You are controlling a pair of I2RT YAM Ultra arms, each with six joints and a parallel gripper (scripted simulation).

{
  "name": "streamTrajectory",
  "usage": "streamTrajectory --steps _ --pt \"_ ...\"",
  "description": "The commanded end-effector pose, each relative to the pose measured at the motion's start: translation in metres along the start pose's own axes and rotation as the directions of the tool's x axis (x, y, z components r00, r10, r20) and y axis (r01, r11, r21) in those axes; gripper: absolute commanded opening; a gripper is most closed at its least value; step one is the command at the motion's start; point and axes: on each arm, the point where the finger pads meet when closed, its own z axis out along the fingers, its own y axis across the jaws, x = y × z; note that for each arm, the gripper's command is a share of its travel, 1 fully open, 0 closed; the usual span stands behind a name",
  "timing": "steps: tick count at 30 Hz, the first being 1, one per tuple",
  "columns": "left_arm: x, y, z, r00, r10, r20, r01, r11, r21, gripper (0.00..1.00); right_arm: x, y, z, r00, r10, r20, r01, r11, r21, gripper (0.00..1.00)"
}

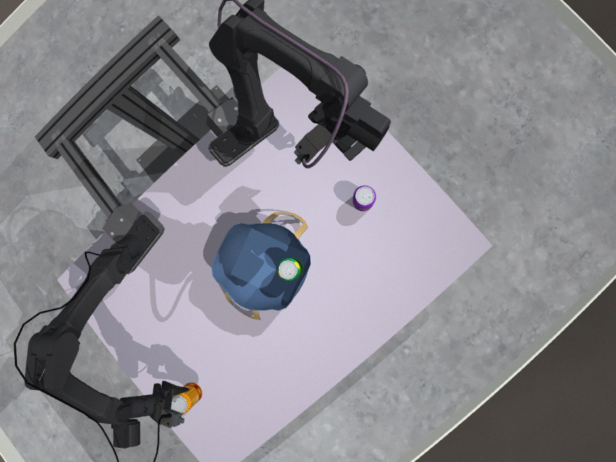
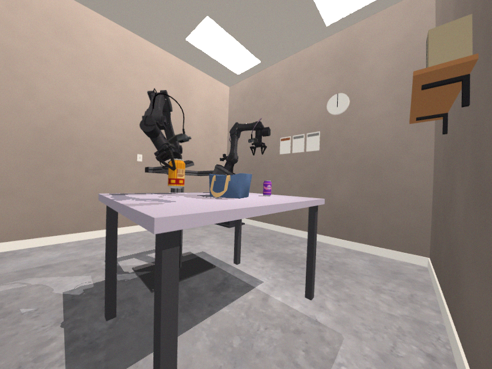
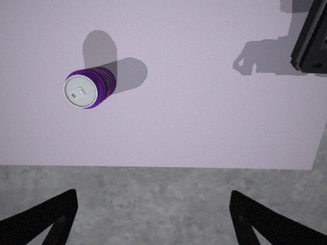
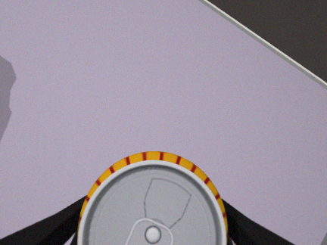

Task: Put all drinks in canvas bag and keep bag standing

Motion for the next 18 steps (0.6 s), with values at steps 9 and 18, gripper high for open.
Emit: streamTrajectory --steps 9,18 --pt "-0.002 0.000 -0.006 1.000 0.009 0.012 -0.009 1.000 -0.016 1.00 -0.052 -0.023 -0.045 0.995 -0.055 0.082 0.049 0.996 0.077 0.70" --pt "-0.002 0.000 -0.006 1.000 0.009 0.012 -0.009 1.000 -0.016 1.00 -0.062 -0.018 -0.063 0.997 -0.039 0.074 0.035 0.998 0.052 0.70"
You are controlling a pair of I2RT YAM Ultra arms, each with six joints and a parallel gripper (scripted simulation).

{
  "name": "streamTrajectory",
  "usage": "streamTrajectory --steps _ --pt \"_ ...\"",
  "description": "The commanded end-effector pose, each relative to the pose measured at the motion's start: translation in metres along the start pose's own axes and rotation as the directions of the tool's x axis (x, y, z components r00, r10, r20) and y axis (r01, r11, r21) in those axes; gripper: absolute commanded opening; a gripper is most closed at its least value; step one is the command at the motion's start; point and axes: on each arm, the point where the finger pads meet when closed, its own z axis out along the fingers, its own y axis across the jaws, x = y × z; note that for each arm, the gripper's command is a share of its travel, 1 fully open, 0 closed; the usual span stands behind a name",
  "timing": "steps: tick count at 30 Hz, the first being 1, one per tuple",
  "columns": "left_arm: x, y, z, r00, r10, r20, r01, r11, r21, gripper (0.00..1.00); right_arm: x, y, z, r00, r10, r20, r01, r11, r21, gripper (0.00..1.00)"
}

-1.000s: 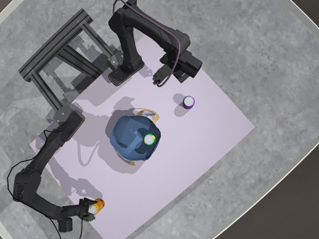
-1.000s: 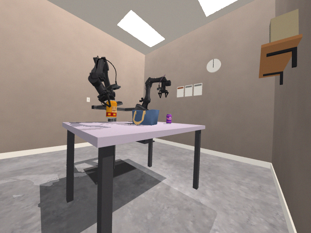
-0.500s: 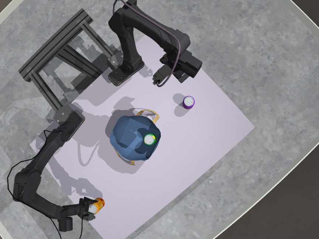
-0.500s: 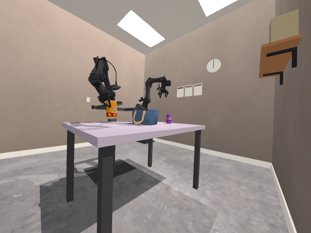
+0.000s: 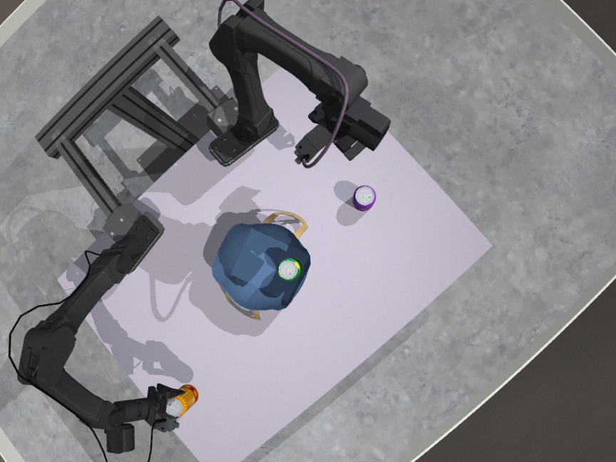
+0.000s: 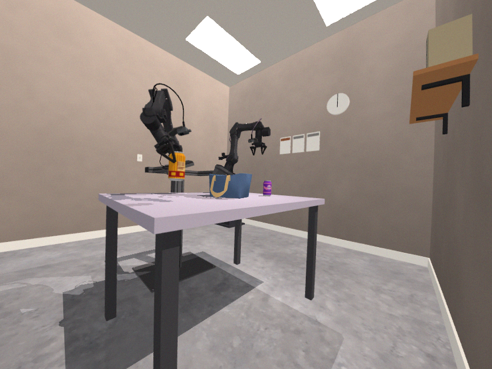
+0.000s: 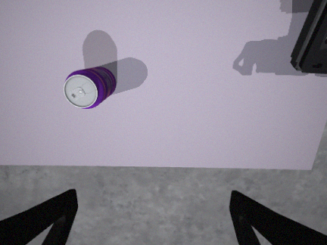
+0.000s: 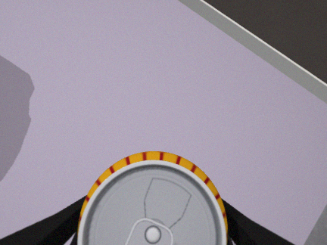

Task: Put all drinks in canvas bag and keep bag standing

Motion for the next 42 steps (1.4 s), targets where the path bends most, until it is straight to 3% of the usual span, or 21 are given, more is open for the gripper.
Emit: streamTrajectory --steps 1,11,15,21,23,33,35,38,42 --pt "-0.002 0.000 -0.006 1.000 0.009 0.012 -0.009 1.000 -0.016 1.00 -0.046 -0.019 -0.039 0.996 -0.049 0.074 0.044 0.997 0.066 0.70" --pt "-0.002 0.000 -0.006 1.000 0.009 0.012 -0.009 1.000 -0.016 1.00 -0.057 -0.018 -0.056 0.996 -0.046 0.073 0.041 0.997 0.064 0.70" --pt "-0.002 0.000 -0.006 1.000 0.009 0.012 -0.009 1.000 -0.016 1.00 -0.062 -0.030 -0.057 0.993 -0.078 0.090 0.067 0.991 0.117 0.70" --pt "-0.002 0.000 -0.006 1.000 0.009 0.012 -0.009 1.000 -0.016 1.00 -0.060 -0.028 -0.056 0.992 -0.084 0.090 0.072 0.990 0.120 0.70" --pt "-0.002 0.000 -0.006 1.000 0.009 0.012 -0.009 1.000 -0.016 1.00 -0.046 -0.007 -0.041 0.995 -0.059 0.075 0.054 0.996 0.064 0.70" --pt "-0.002 0.000 -0.006 1.000 0.009 0.012 -0.009 1.000 -0.016 1.00 -0.054 -0.020 -0.051 0.992 -0.089 0.085 0.079 0.991 0.108 0.70" --pt "-0.002 0.000 -0.006 1.000 0.009 0.012 -0.009 1.000 -0.016 1.00 -0.043 -0.003 -0.038 0.995 -0.067 0.073 0.062 0.996 0.062 0.70" --pt "-0.002 0.000 -0.006 1.000 0.009 0.012 -0.009 1.000 -0.016 1.00 -0.056 -0.023 -0.053 0.992 -0.094 0.088 0.083 0.989 0.119 0.70" --pt "-0.002 0.000 -0.006 1.000 0.009 0.012 -0.009 1.000 -0.016 1.00 -0.056 -0.015 -0.056 0.995 -0.061 0.081 0.054 0.995 0.085 0.70"
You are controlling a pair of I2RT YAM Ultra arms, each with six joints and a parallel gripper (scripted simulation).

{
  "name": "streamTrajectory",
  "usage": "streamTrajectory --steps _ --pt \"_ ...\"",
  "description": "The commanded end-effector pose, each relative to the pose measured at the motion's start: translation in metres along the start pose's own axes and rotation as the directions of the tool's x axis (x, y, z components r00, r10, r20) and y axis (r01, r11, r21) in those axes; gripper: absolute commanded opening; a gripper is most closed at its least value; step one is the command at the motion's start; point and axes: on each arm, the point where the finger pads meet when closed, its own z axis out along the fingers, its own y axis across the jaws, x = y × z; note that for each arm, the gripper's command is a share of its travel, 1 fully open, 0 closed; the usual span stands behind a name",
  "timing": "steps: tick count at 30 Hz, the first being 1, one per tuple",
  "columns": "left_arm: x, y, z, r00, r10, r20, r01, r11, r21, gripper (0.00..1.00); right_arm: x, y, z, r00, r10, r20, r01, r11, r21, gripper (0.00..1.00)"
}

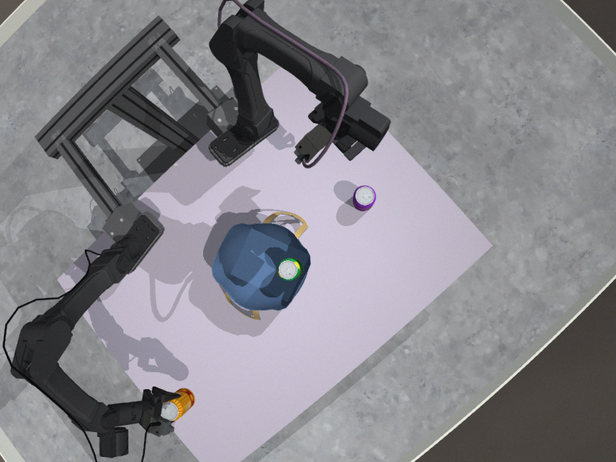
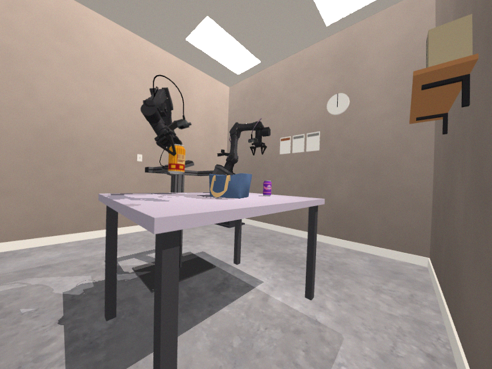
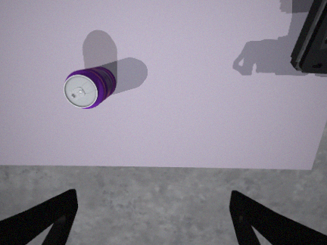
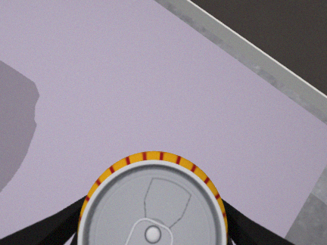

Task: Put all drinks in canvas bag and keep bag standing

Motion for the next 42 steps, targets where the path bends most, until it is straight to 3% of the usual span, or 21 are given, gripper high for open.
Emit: streamTrajectory --steps 1,26,38,39,42 --pt "-0.002 0.000 -0.006 1.000 0.009 0.012 -0.009 1.000 -0.016 1.00 -0.039 -0.015 -0.031 0.996 -0.050 0.077 0.045 0.997 0.065 0.70" --pt "-0.002 0.000 -0.006 1.000 0.009 0.012 -0.009 1.000 -0.016 1.00 -0.074 -0.013 -0.085 0.997 -0.032 0.070 0.029 0.999 0.041 0.70" --pt "-0.002 0.000 -0.006 1.000 0.009 0.012 -0.009 1.000 -0.016 1.00 -0.082 -0.025 -0.085 0.994 -0.057 0.089 0.047 0.993 0.108 0.70" --pt "-0.002 0.000 -0.006 1.000 0.009 0.012 -0.009 1.000 -0.016 1.00 -0.068 -0.003 -0.068 0.997 -0.027 0.068 0.023 0.999 0.048 0.70" --pt "-0.002 0.000 -0.006 1.000 0.009 0.012 -0.009 1.000 -0.016 1.00 -0.071 0.007 -0.066 0.997 -0.026 0.070 0.023 0.999 0.045 0.70"
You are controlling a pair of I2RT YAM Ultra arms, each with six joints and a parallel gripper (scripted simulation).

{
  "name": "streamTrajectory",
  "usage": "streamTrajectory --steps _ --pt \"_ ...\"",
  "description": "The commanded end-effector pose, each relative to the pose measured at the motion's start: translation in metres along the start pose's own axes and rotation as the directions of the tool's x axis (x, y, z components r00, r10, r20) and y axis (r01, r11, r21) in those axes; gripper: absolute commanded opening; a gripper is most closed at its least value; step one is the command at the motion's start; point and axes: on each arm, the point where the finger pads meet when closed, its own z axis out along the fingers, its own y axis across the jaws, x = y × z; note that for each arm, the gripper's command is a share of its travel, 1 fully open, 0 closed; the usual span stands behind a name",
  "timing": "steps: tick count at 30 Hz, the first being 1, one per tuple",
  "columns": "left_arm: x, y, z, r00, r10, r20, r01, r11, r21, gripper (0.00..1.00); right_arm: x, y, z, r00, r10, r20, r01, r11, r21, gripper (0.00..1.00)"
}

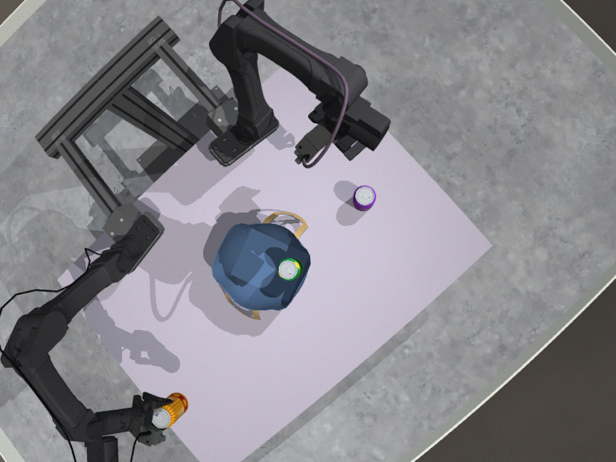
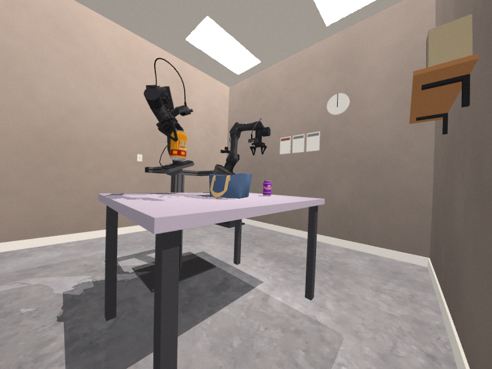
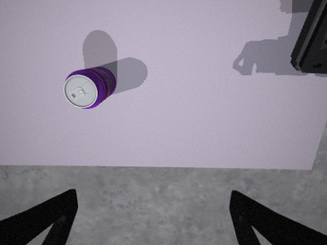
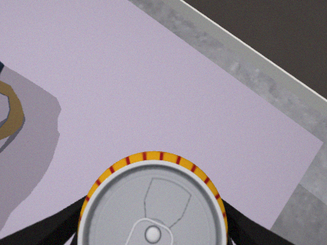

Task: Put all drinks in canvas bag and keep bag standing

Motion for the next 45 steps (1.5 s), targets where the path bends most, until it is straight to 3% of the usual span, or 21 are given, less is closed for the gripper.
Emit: streamTrajectory --steps 1,29,45 --pt "-0.002 0.000 -0.006 1.000 0.009 0.012 -0.009 1.000 -0.016 1.00 -0.035 0.006 -0.019 0.996 -0.039 0.078 0.034 0.998 0.059 0.70" --pt "-0.002 0.000 -0.006 1.000 0.009 0.012 -0.009 1.000 -0.016 1.00 -0.050 0.071 0.000 0.997 -0.025 0.078 0.020 0.997 0.070 0.70" --pt "-0.002 0.000 -0.006 1.000 0.009 0.012 -0.009 1.000 -0.016 1.00 -0.056 0.065 -0.004 0.993 -0.052 0.106 0.044 0.996 0.077 0.70"
